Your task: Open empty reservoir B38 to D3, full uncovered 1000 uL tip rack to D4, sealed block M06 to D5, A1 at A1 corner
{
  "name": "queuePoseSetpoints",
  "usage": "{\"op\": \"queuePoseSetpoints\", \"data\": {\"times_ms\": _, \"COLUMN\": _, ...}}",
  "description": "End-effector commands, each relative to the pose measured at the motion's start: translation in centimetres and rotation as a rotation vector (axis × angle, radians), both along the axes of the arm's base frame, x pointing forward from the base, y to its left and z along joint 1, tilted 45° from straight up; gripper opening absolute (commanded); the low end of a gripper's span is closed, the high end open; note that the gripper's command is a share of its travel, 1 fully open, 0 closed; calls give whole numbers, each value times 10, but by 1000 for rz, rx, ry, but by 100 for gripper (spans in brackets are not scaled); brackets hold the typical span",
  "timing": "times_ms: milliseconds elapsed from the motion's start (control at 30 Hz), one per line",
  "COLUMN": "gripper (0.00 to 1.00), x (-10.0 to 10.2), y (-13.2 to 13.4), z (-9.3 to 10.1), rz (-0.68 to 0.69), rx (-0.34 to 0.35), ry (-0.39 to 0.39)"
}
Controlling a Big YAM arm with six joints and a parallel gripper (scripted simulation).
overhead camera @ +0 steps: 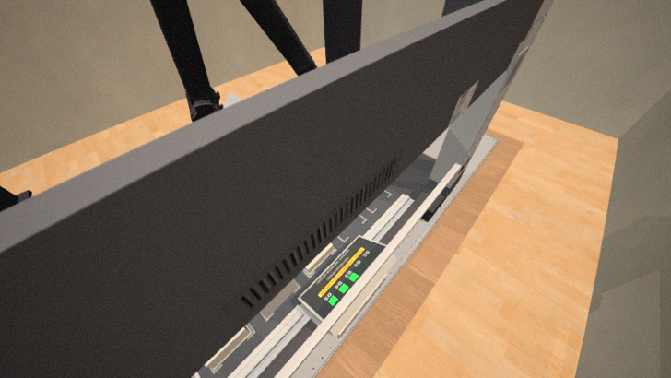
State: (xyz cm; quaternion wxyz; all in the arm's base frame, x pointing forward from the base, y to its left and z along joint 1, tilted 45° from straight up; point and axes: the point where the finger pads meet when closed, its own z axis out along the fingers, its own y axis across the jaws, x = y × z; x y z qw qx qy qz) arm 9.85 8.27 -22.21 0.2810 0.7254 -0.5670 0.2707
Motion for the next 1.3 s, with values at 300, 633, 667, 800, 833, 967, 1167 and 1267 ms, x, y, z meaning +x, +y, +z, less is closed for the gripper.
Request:
{"op": "queuePoseSetpoints", "data": {"times_ms": 300, "gripper": 0, "x": 1, "y": 27, "z": -18, "rz": 13, "rx": 28, "ry": -11}}
{"op": "queuePoseSetpoints", "data": {"times_ms": 633, "gripper": 0, "x": -2, "y": 36, "z": -28, "rz": 13, "rx": 29, "ry": -11}}
{"op": "queuePoseSetpoints", "data": {"times_ms": 667, "gripper": 0, "x": -3, "y": 37, "z": -29, "rz": 13, "rx": 29, "ry": -11}}
{"op": "queuePoseSetpoints", "data": {"times_ms": 800, "gripper": 0, "x": -4, "y": 42, "z": -34, "rz": 13, "rx": 30, "ry": -11}}
{"op": "queuePoseSetpoints", "data": {"times_ms": 833, "gripper": 0, "x": -5, "y": 43, "z": -35, "rz": 13, "rx": 30, "ry": -11}}
{"op": "queuePoseSetpoints", "data": {"times_ms": 967, "gripper": 0, "x": -4, "y": 50, "z": -36, "rz": 14, "rx": 42, "ry": -16}}
{"op": "queuePoseSetpoints", "data": {"times_ms": 1167, "gripper": 0, "x": -4, "y": 49, "z": -37, "rz": 9, "rx": 36, "ry": -14}}
{"op": "queuePoseSetpoints", "data": {"times_ms": 1267, "gripper": 0, "x": -6, "y": 47, "z": -39, "rz": 13, "rx": 30, "ry": -11}}
